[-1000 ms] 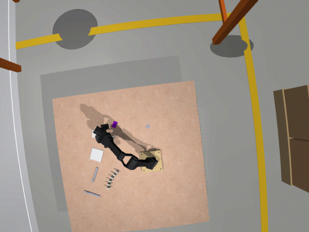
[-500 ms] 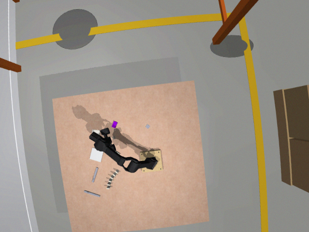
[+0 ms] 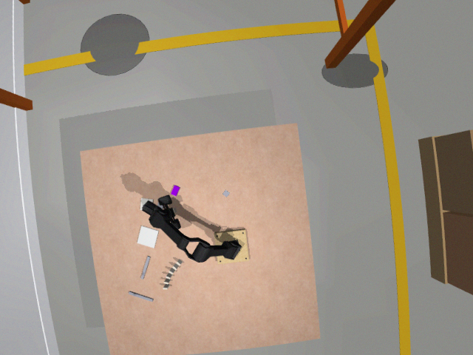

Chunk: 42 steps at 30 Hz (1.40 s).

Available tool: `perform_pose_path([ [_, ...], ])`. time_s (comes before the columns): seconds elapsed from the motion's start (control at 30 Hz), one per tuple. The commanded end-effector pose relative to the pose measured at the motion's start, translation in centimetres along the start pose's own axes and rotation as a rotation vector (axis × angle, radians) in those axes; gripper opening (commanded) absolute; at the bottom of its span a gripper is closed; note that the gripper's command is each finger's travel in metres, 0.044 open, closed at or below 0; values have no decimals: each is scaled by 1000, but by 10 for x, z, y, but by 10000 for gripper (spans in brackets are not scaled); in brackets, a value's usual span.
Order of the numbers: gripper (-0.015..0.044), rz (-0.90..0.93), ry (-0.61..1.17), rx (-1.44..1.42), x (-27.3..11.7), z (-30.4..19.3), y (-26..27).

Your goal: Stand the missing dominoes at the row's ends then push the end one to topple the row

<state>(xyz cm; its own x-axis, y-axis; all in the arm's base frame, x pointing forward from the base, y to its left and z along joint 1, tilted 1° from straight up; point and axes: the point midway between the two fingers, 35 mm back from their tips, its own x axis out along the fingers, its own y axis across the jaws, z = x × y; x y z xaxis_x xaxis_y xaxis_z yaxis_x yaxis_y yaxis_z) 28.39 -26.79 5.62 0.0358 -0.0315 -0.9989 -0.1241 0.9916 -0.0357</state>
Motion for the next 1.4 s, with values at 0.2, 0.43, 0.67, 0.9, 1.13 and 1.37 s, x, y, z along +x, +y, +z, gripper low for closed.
perform_pose_path([
  [0.2, 440, -5, 4, -4, 16, -1, -1],
  [0.43, 414, -5, 4, -4, 18, -1, -1],
  [0.67, 230, -5, 4, -4, 18, -1, -1],
  [0.9, 107, -5, 4, -4, 18, -1, -1],
  [1.13, 107, -5, 4, -4, 18, -1, -1],
  [1.37, 107, -5, 0, -2, -57, 5, -7],
])
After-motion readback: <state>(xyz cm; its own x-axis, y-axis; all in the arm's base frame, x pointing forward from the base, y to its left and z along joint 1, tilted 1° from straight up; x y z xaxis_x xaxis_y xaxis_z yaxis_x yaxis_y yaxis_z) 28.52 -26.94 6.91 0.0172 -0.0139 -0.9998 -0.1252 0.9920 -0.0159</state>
